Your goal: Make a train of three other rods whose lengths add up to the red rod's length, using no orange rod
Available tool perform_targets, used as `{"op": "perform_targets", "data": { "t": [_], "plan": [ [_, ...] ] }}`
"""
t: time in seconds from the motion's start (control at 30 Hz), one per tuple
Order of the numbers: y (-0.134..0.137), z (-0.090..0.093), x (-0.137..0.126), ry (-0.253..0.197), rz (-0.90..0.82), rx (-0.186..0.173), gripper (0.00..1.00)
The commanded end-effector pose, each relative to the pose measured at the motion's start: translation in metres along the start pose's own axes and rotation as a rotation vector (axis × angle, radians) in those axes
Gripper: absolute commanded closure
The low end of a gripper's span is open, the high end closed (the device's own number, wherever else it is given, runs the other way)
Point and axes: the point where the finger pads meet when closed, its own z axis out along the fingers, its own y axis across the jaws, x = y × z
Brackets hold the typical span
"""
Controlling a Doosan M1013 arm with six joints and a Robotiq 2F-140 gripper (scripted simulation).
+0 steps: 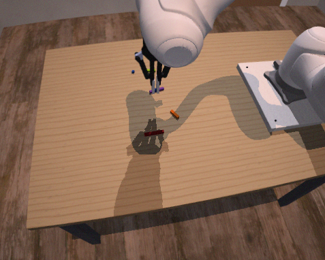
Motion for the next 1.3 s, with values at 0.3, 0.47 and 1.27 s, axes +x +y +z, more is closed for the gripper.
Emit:
{"op": "perform_targets", "data": {
  "t": [0.3,0.47,1.27],
  "plan": [
    [0.000,0.016,0.000,0.000,0.000,0.000,0.97],
    [0.000,0.037,0.001,0.000,0.000,0.000,0.97],
    [0.001,0.088,0.001,0.000,0.000,0.000,0.97]
  ]
}}
